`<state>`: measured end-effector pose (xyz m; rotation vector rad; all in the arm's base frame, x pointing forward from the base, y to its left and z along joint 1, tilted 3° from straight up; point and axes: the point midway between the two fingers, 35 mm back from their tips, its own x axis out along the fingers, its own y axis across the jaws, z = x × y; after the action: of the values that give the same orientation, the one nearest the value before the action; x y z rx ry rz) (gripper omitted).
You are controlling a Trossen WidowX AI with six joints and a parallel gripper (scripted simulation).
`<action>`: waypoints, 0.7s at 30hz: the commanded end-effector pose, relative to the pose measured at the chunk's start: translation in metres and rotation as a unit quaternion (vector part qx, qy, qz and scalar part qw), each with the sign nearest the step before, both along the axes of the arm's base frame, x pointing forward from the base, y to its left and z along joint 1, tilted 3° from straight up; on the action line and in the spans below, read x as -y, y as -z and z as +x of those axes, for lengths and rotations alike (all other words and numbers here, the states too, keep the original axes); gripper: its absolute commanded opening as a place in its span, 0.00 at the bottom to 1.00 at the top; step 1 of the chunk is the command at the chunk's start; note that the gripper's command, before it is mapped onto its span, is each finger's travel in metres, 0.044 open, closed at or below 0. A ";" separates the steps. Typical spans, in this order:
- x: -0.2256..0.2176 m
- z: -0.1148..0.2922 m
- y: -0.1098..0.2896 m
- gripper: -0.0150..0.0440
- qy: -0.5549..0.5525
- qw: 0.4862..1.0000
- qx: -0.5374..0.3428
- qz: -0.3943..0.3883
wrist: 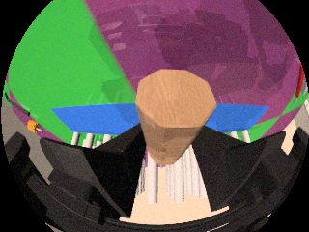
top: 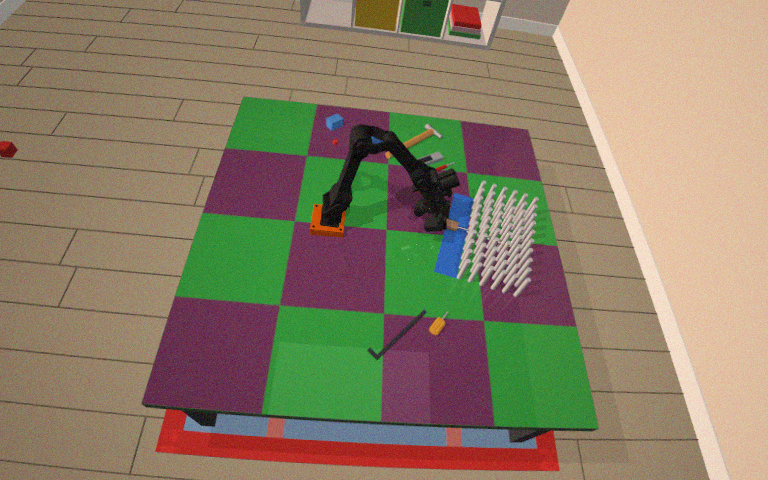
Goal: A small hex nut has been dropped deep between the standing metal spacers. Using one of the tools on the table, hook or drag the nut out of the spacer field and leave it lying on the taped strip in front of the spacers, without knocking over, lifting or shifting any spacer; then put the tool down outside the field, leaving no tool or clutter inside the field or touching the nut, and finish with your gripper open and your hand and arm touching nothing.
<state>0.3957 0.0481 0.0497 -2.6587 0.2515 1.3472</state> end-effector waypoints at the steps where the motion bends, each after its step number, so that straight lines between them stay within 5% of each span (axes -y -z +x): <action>1: -0.001 0.003 -0.001 0.25 -0.003 1.000 0.005 0.001; 21: -0.002 0.003 0.016 0.25 -0.003 1.000 0.004 0.001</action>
<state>0.3985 0.0491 0.0342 -2.6611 0.2489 1.3415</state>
